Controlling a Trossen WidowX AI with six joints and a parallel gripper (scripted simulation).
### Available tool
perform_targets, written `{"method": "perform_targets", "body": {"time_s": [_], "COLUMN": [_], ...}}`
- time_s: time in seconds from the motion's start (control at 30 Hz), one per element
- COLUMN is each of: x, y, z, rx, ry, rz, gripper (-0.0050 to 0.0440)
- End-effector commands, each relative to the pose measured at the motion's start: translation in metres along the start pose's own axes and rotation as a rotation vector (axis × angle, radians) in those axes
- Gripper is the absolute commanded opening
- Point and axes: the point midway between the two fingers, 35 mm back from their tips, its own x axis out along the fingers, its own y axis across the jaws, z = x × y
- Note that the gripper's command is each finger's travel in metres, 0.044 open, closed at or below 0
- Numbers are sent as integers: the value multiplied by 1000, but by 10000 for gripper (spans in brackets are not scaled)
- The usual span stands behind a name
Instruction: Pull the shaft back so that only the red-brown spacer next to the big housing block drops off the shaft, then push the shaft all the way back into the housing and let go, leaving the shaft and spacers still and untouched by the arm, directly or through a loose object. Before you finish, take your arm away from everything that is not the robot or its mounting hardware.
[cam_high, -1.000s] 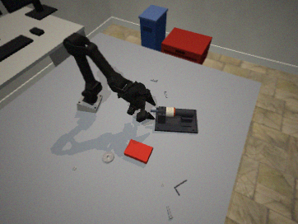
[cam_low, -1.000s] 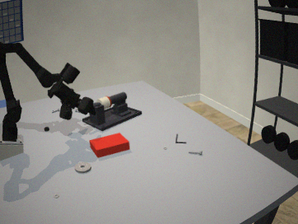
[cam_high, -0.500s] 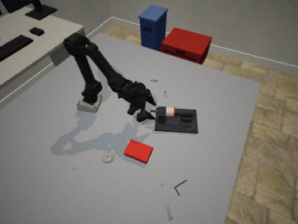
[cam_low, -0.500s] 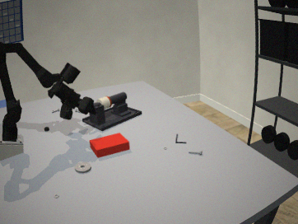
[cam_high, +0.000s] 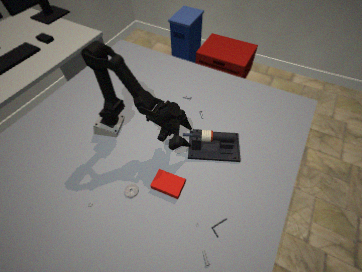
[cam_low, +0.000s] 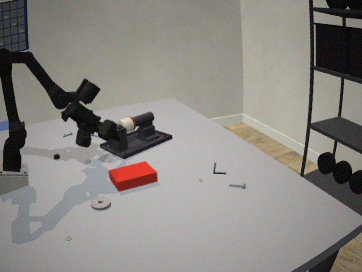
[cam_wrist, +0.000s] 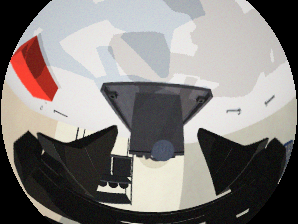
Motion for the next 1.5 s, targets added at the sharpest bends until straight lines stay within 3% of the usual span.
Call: {"method": "perform_targets", "body": {"time_s": [0.0, 0.67, 1.07, 1.47], "x": [3, 3, 2, 2], "y": [0, 0, 0, 0], "z": [2, 2, 2, 2], "rx": [6, 6, 2, 2], "ry": [-8, -8, -6, -6], "rz": [0, 0, -1, -1], "gripper": [440, 440, 152, 75]}}
